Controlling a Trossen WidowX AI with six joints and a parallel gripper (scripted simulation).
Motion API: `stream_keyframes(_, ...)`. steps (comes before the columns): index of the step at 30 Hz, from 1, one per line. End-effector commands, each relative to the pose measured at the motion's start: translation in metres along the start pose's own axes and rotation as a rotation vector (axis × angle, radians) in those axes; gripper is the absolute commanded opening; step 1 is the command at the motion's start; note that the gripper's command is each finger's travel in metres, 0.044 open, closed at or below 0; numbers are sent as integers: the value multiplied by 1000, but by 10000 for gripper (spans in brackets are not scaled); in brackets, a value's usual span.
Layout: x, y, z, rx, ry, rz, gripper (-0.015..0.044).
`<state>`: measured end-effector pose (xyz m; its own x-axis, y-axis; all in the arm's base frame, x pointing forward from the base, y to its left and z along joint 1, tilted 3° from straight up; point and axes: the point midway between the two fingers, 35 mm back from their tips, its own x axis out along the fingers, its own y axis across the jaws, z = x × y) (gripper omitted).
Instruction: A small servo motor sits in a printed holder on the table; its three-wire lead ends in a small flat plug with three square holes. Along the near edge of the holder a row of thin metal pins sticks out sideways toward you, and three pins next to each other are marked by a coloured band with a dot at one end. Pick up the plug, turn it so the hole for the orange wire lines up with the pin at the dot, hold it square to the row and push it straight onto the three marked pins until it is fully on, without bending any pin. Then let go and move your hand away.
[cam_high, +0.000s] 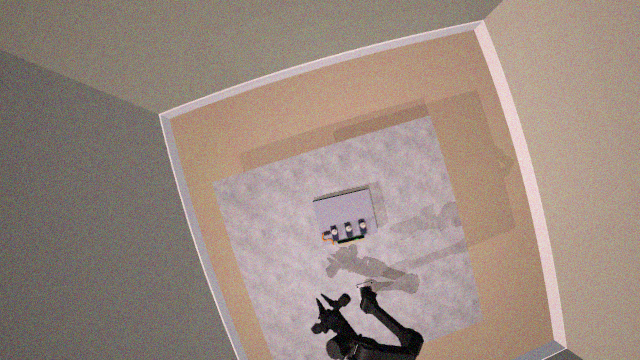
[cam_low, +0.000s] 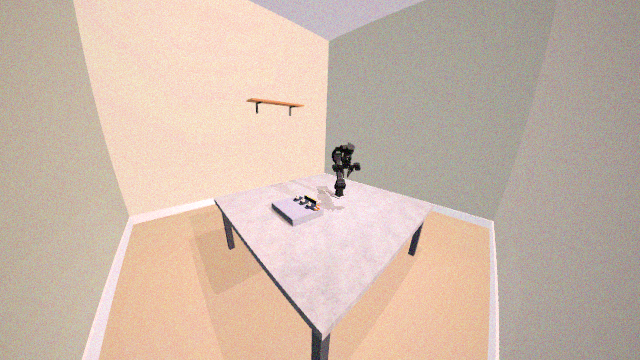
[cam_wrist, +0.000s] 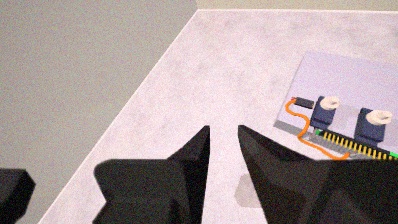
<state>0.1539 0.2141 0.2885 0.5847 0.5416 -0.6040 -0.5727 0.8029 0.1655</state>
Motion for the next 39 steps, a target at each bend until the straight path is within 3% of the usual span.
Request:
stream_keyframes(1,5,-10,7,23,-39,-15,115)
stream_keyframes(21,21,-76,45,108,-260,-138,115)
stream_keyframes(39,14,-145,68,125,-459,-289,115)
